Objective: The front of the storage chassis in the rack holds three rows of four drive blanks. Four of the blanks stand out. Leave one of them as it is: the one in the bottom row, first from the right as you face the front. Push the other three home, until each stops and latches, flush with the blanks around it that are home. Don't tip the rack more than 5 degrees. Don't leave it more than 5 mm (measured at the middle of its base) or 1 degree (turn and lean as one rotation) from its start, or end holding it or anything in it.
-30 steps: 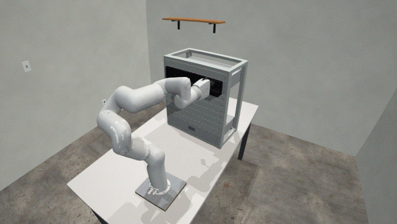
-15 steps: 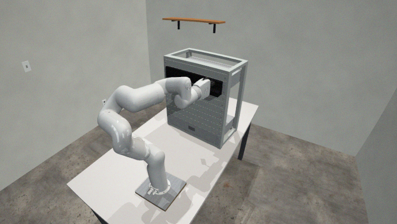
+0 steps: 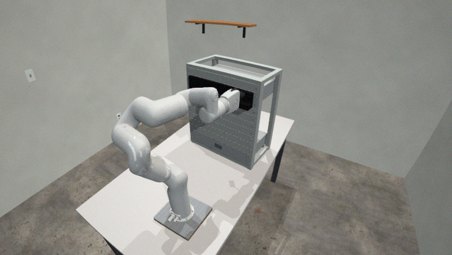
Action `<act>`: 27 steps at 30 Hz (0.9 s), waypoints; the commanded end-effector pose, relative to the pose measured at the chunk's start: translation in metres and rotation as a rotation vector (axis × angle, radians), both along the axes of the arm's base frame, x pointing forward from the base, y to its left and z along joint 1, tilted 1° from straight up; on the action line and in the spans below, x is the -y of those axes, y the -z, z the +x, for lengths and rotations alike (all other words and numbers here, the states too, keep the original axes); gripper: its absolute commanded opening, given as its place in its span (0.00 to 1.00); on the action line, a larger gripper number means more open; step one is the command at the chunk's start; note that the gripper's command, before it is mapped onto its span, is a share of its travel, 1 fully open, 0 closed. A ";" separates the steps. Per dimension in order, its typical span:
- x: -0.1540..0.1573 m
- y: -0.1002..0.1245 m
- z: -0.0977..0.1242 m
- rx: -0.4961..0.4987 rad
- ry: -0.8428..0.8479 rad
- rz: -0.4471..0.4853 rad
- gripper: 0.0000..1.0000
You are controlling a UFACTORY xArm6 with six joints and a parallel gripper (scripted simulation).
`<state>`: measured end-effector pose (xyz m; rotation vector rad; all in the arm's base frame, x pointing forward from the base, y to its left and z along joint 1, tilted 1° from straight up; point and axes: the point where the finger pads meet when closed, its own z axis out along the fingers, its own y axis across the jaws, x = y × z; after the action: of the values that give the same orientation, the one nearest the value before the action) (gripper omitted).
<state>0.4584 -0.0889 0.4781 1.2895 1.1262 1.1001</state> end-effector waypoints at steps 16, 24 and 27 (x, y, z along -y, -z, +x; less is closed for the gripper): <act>0.000 -0.002 0.003 0.005 0.000 -0.001 0.00; 0.001 -0.002 0.006 0.005 0.000 -0.001 0.00; 0.001 -0.002 0.006 0.005 0.000 -0.001 0.00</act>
<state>0.4635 -0.0896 0.4781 1.2897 1.1263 1.1001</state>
